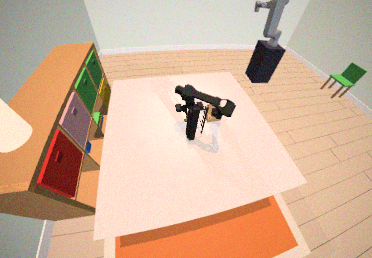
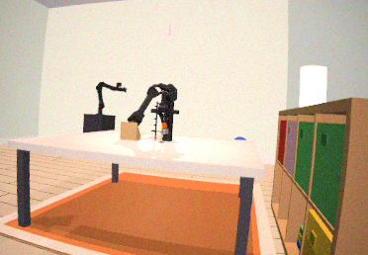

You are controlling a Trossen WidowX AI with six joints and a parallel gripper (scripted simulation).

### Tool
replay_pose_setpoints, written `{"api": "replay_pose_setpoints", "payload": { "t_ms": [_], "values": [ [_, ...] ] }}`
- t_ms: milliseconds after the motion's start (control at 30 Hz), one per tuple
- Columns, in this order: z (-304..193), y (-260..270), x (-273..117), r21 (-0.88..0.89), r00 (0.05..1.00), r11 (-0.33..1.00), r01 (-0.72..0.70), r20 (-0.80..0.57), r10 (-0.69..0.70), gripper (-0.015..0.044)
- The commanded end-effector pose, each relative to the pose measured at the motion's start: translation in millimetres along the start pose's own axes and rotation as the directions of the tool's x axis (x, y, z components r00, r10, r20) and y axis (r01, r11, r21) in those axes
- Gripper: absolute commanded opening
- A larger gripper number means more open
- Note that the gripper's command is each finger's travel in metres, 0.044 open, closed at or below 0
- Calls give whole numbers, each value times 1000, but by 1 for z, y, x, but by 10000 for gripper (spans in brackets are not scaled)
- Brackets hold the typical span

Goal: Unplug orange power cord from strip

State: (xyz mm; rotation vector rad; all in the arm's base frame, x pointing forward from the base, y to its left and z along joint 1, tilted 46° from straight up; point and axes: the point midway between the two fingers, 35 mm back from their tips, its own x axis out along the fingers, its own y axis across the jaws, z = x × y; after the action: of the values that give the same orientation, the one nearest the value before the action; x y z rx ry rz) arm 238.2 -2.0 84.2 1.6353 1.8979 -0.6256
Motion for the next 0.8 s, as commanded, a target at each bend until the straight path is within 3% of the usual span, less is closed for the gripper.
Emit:
{"api": "replay_pose_setpoints", "payload": {
  "t_ms": [0, 733, 767],
  "values": [
    [23, 1, -4, 5, 999, 1000, -3, 39, 3, 0],
    [58, -3, -9, 5, 999, 1000, -4, 39, 3, 0],
    [39, -1, -3, -9, 1000, 1000, 3, 19, -2, 26]
  ]
}}
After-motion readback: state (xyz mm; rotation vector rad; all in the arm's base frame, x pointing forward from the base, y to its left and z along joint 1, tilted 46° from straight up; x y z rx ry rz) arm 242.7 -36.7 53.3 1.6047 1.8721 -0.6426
